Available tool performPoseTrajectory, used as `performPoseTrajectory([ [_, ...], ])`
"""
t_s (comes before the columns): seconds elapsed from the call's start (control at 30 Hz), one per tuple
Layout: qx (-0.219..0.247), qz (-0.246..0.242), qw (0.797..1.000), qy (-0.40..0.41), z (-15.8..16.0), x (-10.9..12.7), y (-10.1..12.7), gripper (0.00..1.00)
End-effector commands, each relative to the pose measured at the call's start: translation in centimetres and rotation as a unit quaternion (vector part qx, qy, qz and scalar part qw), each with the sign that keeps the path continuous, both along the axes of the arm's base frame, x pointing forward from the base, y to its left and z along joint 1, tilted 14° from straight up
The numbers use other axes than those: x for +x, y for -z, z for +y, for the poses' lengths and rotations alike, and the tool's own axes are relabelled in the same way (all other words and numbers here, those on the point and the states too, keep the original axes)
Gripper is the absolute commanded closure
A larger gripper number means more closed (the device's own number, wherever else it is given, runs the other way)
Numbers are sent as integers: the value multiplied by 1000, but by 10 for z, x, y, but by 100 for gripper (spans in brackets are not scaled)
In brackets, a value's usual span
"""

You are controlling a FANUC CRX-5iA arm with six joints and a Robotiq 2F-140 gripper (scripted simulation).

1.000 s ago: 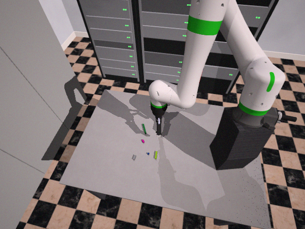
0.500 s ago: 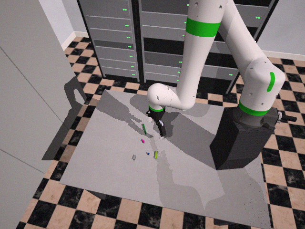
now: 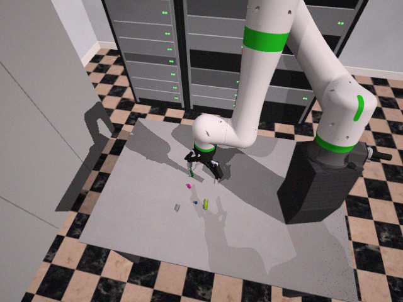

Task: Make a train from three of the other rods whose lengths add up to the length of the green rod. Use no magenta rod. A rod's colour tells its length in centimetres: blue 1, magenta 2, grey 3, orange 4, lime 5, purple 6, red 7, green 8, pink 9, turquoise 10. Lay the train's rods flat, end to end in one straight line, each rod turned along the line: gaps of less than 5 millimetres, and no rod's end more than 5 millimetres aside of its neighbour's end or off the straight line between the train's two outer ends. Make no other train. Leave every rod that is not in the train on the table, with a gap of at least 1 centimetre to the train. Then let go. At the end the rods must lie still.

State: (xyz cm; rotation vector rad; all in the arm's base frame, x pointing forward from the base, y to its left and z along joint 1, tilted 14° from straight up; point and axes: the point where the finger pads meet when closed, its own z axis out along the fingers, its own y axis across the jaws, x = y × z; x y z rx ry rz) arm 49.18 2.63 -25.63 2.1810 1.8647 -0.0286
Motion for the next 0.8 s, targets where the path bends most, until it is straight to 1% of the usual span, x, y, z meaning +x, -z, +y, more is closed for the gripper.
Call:
performPoseTrajectory([
  [0.0,-15,40,996,-72,8,1,2,0],
  [0.07,-15,40,996,-72,8,1,2,0],
  [0.1,-21,50,992,-117,13,2,3,0],
  [0.33,-35,73,973,-216,25,2,6,0],
  [0.57,-49,96,942,-318,37,2,9,0],
  [0.63,-49,96,942,-318,37,2,9,0],
  [0.67,-53,103,929,-351,41,2,10,0],
  [0.7,-56,107,921,-370,43,2,10,0],
  [0.77,-59,112,910,-394,46,1,11,0],
])
